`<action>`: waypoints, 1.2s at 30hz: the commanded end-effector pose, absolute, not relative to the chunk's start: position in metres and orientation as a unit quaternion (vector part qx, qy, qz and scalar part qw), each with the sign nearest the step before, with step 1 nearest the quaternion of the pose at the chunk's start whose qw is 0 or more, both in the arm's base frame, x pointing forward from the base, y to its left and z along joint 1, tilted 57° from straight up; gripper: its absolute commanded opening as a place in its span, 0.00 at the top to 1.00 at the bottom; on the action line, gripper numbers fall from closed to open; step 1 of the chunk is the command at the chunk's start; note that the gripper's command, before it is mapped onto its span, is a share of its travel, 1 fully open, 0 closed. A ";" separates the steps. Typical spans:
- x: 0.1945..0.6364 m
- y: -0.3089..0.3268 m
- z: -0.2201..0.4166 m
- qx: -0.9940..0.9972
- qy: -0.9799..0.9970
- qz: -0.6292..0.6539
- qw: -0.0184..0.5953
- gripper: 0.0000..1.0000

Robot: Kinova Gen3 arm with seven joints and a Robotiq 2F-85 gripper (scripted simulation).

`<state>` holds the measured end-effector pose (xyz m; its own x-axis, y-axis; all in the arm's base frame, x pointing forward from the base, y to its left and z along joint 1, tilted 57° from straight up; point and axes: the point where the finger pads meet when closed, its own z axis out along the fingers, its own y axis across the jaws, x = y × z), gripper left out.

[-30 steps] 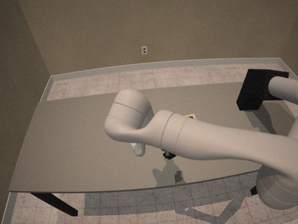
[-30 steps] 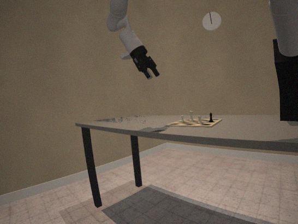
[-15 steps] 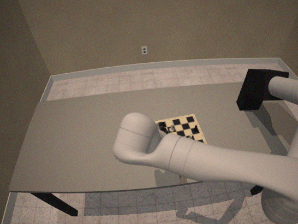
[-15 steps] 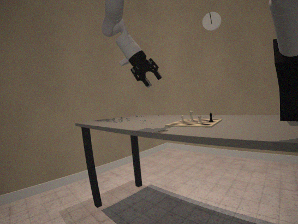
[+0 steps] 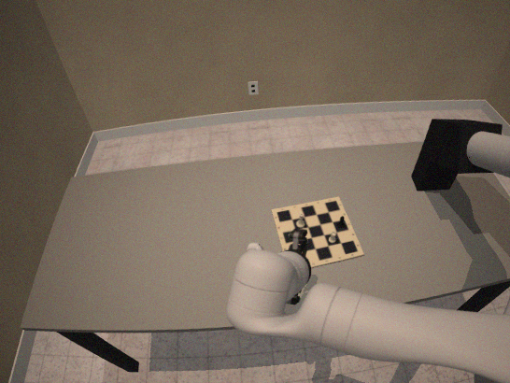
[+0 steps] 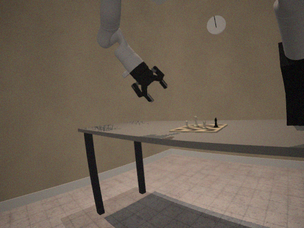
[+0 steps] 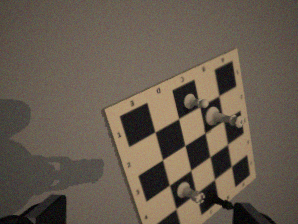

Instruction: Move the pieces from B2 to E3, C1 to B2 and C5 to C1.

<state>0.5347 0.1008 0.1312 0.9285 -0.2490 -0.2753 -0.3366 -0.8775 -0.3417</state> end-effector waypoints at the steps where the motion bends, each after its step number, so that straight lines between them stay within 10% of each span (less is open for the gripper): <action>1: 0.530 0.123 0.134 -0.962 0.167 0.114 0.182 0.00; 36: 0.501 0.213 0.153 -0.810 0.580 0.040 0.070 0.00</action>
